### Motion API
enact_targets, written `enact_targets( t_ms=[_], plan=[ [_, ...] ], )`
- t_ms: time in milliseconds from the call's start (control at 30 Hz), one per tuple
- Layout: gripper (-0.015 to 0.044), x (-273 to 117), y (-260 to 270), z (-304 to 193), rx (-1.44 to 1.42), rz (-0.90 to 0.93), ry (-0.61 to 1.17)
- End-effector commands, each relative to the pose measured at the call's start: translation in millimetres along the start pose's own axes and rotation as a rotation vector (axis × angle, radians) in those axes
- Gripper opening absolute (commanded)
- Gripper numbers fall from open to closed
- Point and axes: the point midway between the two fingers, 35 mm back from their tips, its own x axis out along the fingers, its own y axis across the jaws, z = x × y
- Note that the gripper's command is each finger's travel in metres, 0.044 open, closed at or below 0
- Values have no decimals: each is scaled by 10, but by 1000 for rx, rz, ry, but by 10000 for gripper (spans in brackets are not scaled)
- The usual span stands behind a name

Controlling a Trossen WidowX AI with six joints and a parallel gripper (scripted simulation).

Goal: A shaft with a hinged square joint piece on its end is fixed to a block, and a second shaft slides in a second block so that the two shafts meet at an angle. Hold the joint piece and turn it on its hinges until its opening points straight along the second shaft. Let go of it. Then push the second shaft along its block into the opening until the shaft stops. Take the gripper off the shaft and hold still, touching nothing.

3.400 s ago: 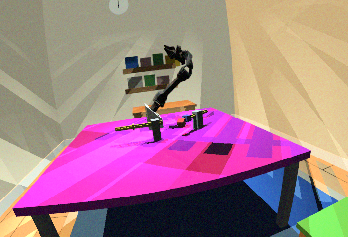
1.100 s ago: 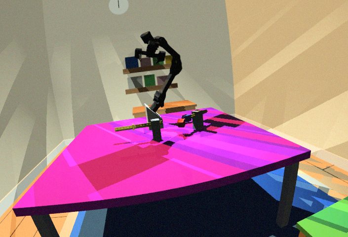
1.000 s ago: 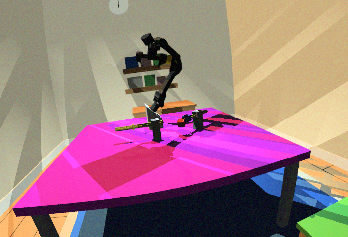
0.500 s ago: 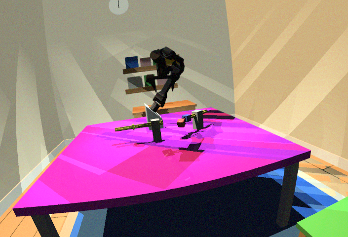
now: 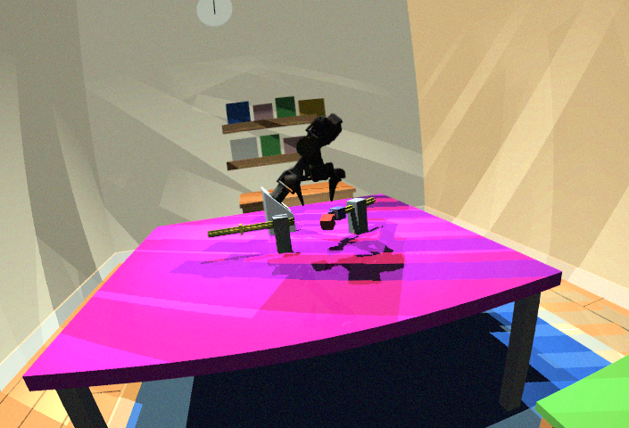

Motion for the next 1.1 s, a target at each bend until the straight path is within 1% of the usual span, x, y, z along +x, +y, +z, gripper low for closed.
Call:
enact_targets(
  t_ms=[0, 567, 767, 967, 1067],
  plan=[
    [440, 29, -14, 14, 52, 3, 18],
    [440, 565, -54, 74, 550, 69, 242],
    [440, 597, -56, 76, 569, 69, 251],
    [440, 933, -58, 94, 569, 70, 251],
    [440, 974, -57, 94, 569, 71, 252]
  ],
)
